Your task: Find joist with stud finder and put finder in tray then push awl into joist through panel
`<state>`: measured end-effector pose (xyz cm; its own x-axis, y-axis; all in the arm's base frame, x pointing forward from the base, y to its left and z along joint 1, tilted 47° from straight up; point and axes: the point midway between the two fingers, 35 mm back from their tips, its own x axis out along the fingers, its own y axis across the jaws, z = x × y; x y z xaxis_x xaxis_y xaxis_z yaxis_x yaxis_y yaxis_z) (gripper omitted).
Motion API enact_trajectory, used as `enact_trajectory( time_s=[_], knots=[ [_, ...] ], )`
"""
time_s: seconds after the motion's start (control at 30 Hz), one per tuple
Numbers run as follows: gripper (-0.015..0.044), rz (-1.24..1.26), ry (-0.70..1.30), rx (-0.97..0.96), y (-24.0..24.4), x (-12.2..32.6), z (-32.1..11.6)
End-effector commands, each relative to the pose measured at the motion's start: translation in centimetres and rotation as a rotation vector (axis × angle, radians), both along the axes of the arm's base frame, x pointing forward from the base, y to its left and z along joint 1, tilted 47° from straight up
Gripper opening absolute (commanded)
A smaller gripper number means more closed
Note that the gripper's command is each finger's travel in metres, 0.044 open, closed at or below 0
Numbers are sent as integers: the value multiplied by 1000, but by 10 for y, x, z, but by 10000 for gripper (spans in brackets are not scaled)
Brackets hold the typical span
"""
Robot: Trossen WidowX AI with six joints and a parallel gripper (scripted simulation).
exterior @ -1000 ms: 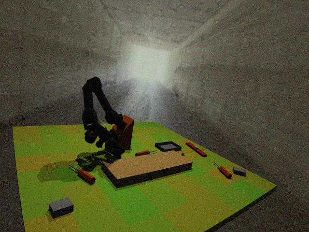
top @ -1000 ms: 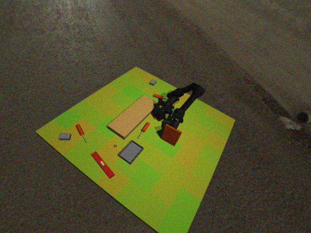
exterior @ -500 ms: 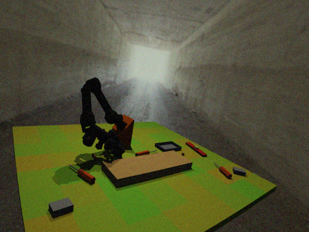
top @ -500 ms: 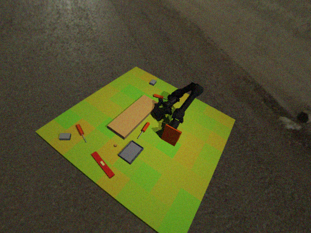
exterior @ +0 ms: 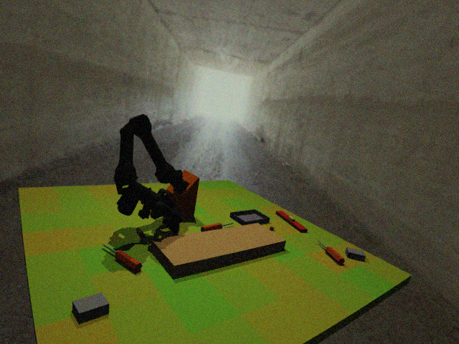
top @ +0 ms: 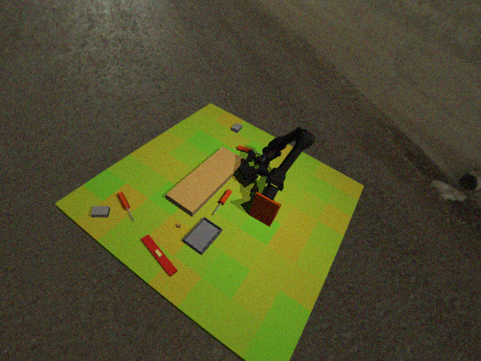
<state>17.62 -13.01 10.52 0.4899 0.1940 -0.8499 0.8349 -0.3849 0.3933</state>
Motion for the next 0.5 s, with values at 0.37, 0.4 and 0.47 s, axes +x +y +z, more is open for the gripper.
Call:
enact_trajectory(
  time_s=[0.37,0.4,0.47],
  knots=[
    [0,6,-9,3,-7,0,-3],
    [0,6,-9,3,-8,0,-4],
    [0,5,-8,2,-10,0,-6]
  ],
)
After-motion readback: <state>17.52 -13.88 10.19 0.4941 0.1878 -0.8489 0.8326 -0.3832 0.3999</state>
